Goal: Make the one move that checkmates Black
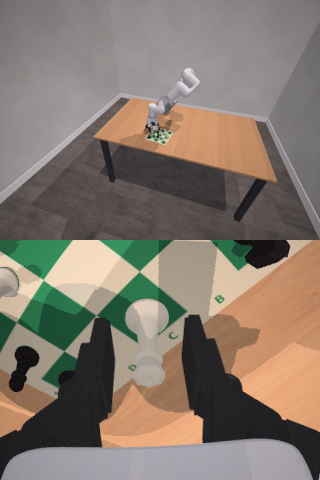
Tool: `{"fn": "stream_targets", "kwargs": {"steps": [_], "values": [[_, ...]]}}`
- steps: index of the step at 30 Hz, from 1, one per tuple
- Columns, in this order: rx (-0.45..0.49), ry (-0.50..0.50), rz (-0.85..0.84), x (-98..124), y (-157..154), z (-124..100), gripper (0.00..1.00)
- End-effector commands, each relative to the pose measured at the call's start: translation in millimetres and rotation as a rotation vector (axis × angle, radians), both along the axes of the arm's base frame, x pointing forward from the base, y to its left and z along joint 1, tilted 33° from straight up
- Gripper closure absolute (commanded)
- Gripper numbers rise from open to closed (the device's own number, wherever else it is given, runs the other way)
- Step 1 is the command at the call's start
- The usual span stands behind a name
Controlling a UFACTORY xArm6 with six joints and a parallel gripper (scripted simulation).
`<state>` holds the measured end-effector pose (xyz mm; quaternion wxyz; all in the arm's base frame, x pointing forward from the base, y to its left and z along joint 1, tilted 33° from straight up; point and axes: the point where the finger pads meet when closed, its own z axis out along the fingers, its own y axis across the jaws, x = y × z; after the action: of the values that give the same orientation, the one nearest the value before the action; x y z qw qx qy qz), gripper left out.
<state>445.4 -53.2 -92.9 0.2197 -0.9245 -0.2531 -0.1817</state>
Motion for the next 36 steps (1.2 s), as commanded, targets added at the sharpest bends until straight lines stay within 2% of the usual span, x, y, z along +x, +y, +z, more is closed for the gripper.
{"fn": "stream_targets", "kwargs": {"steps": [1, 18, 19, 36], "values": [[-0.001, -0.002, -0.001, 1.0, -0.9, 0.9, 0.58], [-0.001, -0.002, -0.001, 1.0, -0.9, 0.9, 0.58], [-0.001, -0.002, -0.001, 1.0, -0.9, 0.9, 1.00], [-0.001, -0.002, -0.001, 1.0, -0.9, 0.9, 1.00]]}}
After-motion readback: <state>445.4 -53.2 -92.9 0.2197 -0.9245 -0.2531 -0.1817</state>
